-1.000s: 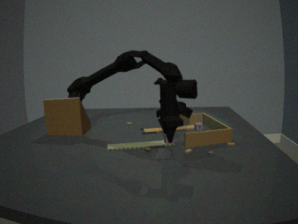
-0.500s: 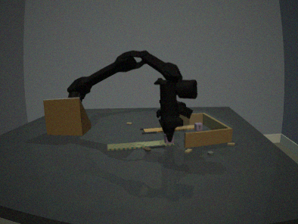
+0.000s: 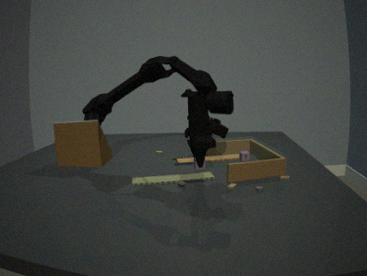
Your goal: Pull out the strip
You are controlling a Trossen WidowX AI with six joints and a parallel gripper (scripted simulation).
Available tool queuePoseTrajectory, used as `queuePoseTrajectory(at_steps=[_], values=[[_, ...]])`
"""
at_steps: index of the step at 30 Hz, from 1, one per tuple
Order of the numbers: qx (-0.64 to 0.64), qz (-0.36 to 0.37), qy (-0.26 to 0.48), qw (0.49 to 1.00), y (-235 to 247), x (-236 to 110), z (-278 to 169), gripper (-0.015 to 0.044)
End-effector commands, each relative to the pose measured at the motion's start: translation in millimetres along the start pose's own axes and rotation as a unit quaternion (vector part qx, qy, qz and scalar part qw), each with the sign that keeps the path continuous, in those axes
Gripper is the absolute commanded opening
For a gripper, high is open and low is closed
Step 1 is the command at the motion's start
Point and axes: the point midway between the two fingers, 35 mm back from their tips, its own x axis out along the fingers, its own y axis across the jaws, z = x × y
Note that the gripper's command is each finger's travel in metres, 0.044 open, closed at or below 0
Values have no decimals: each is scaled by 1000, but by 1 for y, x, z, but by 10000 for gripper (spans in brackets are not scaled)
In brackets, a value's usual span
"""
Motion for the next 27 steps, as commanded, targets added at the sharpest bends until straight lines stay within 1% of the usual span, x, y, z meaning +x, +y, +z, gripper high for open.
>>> queuePoseTrajectory(at_steps=[1, 8, 13, 27], values=[[-3, -3, 0, 1000, 6, -10, -12, 0], [-2, -2, 0, 1000, 15, -21, -29, 0], [-2, -2, 0, 1000, 18, -22, -33, 0], [-1, -1, 1, 1000, 38, -23, -72, 0]])
